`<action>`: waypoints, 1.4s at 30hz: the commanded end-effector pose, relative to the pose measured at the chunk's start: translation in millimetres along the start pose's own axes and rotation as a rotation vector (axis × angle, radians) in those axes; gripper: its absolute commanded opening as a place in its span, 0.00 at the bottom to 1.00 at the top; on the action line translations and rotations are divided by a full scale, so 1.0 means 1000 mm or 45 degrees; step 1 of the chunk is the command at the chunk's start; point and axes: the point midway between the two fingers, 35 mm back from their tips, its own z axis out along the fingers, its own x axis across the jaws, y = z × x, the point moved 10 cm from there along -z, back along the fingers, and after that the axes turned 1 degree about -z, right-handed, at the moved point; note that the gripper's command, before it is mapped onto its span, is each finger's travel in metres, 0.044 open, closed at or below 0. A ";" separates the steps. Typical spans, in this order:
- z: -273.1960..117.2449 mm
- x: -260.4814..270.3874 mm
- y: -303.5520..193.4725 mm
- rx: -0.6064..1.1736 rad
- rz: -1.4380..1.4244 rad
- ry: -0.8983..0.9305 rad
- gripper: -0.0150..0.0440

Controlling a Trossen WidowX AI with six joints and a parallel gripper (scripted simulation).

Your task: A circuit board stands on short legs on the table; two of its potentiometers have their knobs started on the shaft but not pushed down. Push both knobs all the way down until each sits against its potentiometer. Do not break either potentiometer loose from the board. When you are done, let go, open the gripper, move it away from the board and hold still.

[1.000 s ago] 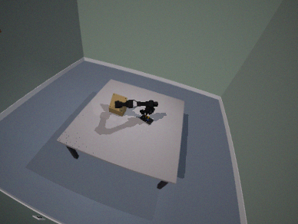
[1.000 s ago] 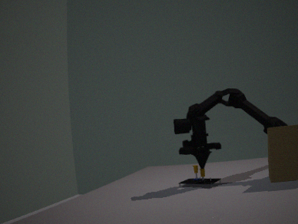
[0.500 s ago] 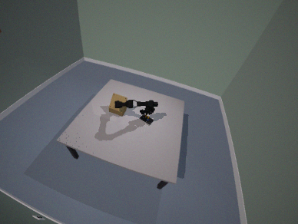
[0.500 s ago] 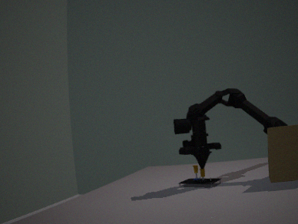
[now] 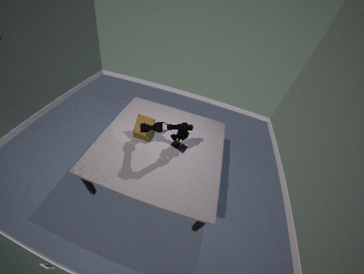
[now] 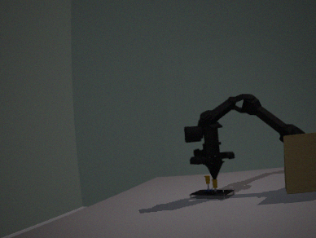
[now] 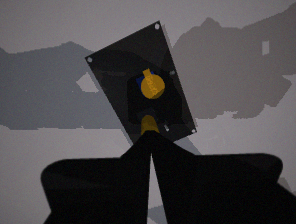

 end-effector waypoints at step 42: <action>0.008 0.000 0.001 -0.003 -0.002 -0.006 0.25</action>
